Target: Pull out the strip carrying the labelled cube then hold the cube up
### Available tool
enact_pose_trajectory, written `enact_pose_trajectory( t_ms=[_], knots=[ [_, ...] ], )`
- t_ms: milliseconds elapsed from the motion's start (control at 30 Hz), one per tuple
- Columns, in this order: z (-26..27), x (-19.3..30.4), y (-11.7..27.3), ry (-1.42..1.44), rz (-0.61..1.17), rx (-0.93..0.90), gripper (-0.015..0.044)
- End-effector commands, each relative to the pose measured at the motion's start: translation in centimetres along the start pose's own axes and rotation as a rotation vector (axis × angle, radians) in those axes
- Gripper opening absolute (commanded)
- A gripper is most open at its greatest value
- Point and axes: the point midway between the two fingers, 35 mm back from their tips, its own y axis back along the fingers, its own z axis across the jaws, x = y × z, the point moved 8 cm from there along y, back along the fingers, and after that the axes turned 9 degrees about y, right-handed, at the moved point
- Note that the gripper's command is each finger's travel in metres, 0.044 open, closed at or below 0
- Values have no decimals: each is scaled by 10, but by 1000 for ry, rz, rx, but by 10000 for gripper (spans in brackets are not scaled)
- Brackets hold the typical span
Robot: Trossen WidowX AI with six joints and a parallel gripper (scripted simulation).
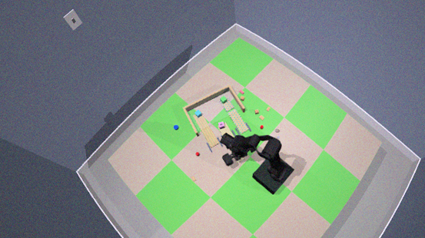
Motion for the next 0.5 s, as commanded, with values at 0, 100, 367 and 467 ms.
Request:
enact_pose_trajectory(
  t_ms=[0, 100, 367, 467],
  knots=[
    [0, 14, -4, 4, 38, 4, 0],
    [1, 18, -4, 4, 38, 4, 0],
    [3, 27, -4, 4, 39, 4, 0],
    [3, 30, -4, 4, 39, 4, 0]
  ],
)
